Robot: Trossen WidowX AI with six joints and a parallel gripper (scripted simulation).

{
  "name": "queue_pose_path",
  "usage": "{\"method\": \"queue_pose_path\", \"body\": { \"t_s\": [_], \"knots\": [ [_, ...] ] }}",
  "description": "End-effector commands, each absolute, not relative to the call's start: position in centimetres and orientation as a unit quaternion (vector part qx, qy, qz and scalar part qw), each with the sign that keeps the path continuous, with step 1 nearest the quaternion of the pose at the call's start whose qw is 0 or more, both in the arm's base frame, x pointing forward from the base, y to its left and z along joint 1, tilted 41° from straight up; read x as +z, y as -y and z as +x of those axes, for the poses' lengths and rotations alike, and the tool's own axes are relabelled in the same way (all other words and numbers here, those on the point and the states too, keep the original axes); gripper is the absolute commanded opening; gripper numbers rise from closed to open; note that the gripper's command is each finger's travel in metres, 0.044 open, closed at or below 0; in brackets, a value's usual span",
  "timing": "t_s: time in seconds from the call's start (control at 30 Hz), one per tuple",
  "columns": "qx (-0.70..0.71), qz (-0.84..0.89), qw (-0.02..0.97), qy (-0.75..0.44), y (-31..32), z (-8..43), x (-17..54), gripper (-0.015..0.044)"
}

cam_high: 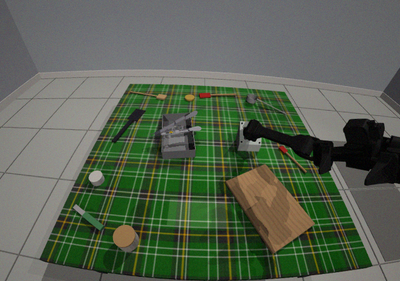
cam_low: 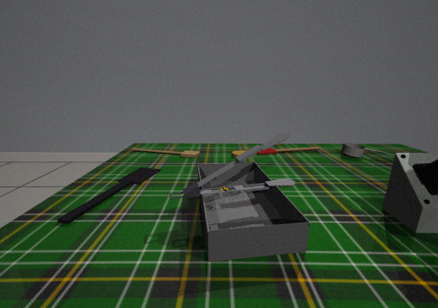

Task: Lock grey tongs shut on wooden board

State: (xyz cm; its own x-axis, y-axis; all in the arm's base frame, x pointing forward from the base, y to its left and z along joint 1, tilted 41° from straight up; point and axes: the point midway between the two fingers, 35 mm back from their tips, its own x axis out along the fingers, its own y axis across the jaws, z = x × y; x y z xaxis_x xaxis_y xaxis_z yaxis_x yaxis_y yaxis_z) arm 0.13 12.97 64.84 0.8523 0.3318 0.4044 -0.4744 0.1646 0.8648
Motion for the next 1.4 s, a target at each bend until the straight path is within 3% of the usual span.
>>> {"method": "queue_pose_path", "body": {
  "t_s": [0.0, 0.43, 0.73, 0.9, 1.37],
  "knots": [
    [0.265, 0.589, 0.761, 0.06, -13.0, 0.1, 64.8, 0.0426],
    [0.23, 0.598, 0.766, 0.048, -10.2, 4.1, 64.5, 0.0085],
    [0.164, 0.619, 0.768, 0.029, -5.5, 10.3, 62.9, -0.015],
    [0.12, 0.591, 0.798, -0.005, -2.4, 15.6, 60.8, -0.015],
    [0.084, 0.583, 0.807, -0.043, 0.5, 22.0, 57.8, -0.015]
  ]
}}
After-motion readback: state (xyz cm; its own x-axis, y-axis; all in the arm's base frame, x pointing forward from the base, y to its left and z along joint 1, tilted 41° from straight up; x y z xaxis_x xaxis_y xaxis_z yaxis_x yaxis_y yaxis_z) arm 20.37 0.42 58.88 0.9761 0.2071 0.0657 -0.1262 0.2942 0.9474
